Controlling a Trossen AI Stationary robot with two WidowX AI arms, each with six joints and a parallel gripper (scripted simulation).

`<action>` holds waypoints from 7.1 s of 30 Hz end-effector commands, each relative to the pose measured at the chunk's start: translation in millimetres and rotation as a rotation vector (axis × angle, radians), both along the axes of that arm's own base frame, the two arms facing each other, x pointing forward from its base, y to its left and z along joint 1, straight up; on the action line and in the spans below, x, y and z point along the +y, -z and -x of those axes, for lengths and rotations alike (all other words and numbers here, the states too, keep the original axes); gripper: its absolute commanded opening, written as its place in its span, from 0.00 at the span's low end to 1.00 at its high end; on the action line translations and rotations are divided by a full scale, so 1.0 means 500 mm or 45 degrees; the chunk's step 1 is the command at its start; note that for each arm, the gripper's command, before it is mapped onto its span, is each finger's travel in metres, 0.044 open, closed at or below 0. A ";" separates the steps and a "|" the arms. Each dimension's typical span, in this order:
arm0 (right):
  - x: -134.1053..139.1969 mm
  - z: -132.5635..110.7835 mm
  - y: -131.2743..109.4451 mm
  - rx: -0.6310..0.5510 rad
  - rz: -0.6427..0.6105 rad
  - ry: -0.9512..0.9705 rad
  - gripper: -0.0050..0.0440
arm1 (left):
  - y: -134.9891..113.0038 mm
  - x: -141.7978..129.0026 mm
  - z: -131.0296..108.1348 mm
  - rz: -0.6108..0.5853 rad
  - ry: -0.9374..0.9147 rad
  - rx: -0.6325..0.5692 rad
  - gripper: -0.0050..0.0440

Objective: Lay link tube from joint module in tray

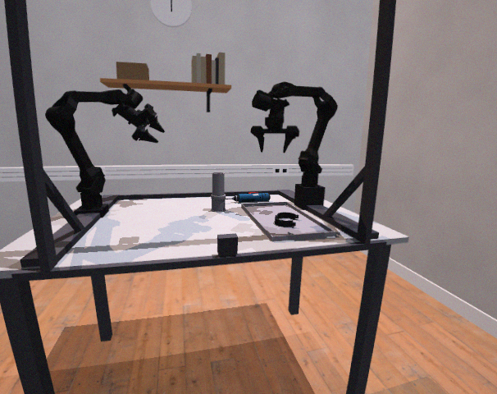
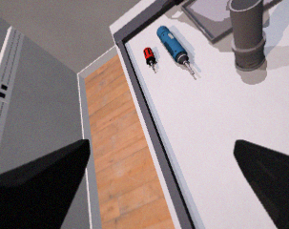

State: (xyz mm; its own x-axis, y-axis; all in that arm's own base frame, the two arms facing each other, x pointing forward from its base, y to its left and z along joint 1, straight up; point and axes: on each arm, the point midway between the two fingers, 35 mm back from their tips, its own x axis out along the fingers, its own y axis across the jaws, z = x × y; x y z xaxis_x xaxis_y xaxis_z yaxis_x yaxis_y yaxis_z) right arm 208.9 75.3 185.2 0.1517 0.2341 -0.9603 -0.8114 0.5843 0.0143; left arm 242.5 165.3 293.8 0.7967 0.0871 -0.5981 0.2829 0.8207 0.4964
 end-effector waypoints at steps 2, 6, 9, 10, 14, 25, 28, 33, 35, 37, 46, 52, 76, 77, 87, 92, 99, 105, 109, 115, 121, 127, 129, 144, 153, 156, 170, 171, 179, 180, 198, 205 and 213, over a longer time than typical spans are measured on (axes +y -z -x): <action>0.000 -0.002 -0.008 -0.020 -0.005 0.000 1.00 | -0.012 -0.001 0.001 -0.019 0.000 -0.015 1.00; 0.000 -0.002 -0.008 -0.020 -0.005 0.000 1.00 | -0.012 -0.001 0.001 -0.019 0.000 -0.015 1.00; 0.000 -0.002 -0.008 -0.020 -0.005 0.000 1.00 | -0.012 -0.001 0.001 -0.019 0.000 -0.015 1.00; 0.000 -0.002 -0.008 -0.020 -0.005 0.000 1.00 | -0.012 -0.001 0.001 -0.019 0.000 -0.015 1.00; 0.000 -0.002 -0.008 -0.020 -0.005 0.000 1.00 | -0.012 -0.001 0.001 -0.019 0.000 -0.015 1.00; -0.031 -0.066 0.000 -0.043 -0.006 0.210 1.00 | 0.006 -0.028 -0.014 0.188 0.066 -0.072 1.00; -0.065 -0.131 0.014 -0.061 -0.011 0.432 1.00 | 0.006 -0.054 -0.024 0.361 0.132 -0.138 1.00; -0.104 -0.205 0.030 -0.081 -0.018 0.686 1.00 | 0.001 -0.080 -0.031 0.552 0.200 -0.203 1.00; -0.114 -0.223 0.034 -0.087 -0.020 0.749 1.00 | 0.000 -0.086 -0.032 0.598 0.217 -0.218 1.00; -0.132 -0.259 0.042 -0.096 -0.024 0.871 1.00 | -0.004 -0.096 -0.033 0.683 0.246 -0.246 1.00; -0.182 -0.359 0.066 -0.119 -0.033 1.208 1.00 | -0.013 -0.113 -0.034 0.829 0.300 -0.292 1.00; -0.185 -0.368 0.068 -0.118 -0.033 1.237 1.00 | -0.015 -0.114 -0.033 0.826 0.301 -0.294 1.00; -0.181 -0.346 0.078 -0.153 -0.054 1.232 0.82 | -0.023 -0.114 -0.034 0.802 0.307 -0.301 1.00; -0.180 -0.343 0.081 -0.173 -0.064 1.231 0.82 | -0.023 -0.114 -0.034 0.802 0.307 -0.301 1.00; -0.172 -0.293 0.135 -0.331 -0.149 1.223 0.82 | -0.023 -0.114 -0.034 0.802 0.307 -0.301 1.00; -0.168 -0.244 0.185 -0.366 -0.168 1.222 0.82 | -0.023 -0.114 -0.034 0.802 0.307 -0.301 1.00; -0.165 -0.194 0.247 -0.415 -0.189 1.222 0.82 | -0.023 -0.114 -0.034 0.802 0.307 -0.301 1.00; -0.165 -0.200 0.252 -0.518 -0.240 1.216 0.82 | -0.023 -0.114 -0.034 0.802 0.307 -0.301 1.00; -0.163 -0.185 0.276 -0.559 -0.260 1.213 0.82 | -0.023 -0.114 -0.034 0.802 0.307 -0.301 1.00; -0.162 -0.168 0.315 -0.586 -0.273 1.211 0.82 | -0.023 -0.114 -0.034 0.802 0.307 -0.301 1.00; -0.161 -0.178 0.310 -0.681 -0.320 1.201 0.82 | -0.023 -0.114 -0.034 0.802 0.307 -0.301 1.00; -0.161 -0.189 0.298 -0.791 -0.376 1.190 0.82 | -0.023 -0.114 -0.034 0.802 0.307 -0.301 1.00; -0.161 -0.198 0.284 -0.844 -0.403 1.184 0.82 | -0.023 -0.114 -0.034 0.802 0.307 -0.301 1.00; -0.161 -0.251 0.260 -0.936 -0.450 1.172 0.82 | -0.023 -0.114 -0.034 0.802 0.307 -0.301 1.00; -0.162 -0.287 0.281 -0.937 -0.451 1.172 0.82 | -0.023 -0.114 -0.034 0.802 0.307 -0.301 1.00; -0.162 -0.303 0.290 -0.937 -0.451 1.171 0.82 | -0.023 -0.114 -0.034 0.802 0.307 -0.301 1.00; -0.163 -0.366 0.326 -0.939 -0.452 1.171 0.82 | -0.023 -0.114 -0.034 0.802 0.307 -0.301 1.00; -0.163 -0.370 0.328 -0.939 -0.452 1.171 0.82 | -0.023 -0.114 -0.034 0.802 0.307 -0.301 1.00; -0.164 -0.385 0.336 -0.940 -0.452 1.171 0.82 | -0.023 -0.114 -0.034 0.802 0.307 -0.301 1.00; -0.164 -0.385 0.336 -0.940 -0.452 1.171 0.82 | -0.023 -0.114 -0.034 0.802 0.307 -0.301 1.00; -0.164 -0.379 0.336 -0.935 -0.449 1.169 0.66 | -0.023 -0.114 -0.034 0.802 0.307 -0.301 1.00; -0.164 -0.379 0.336 -0.935 -0.449 1.169 0.58 | -0.023 -0.114 -0.034 0.802 0.307 -0.301 1.00; -0.164 -0.379 0.336 -0.935 -0.449 1.169 0.50 | -0.023 -0.114 -0.034 0.802 0.307 -0.301 1.00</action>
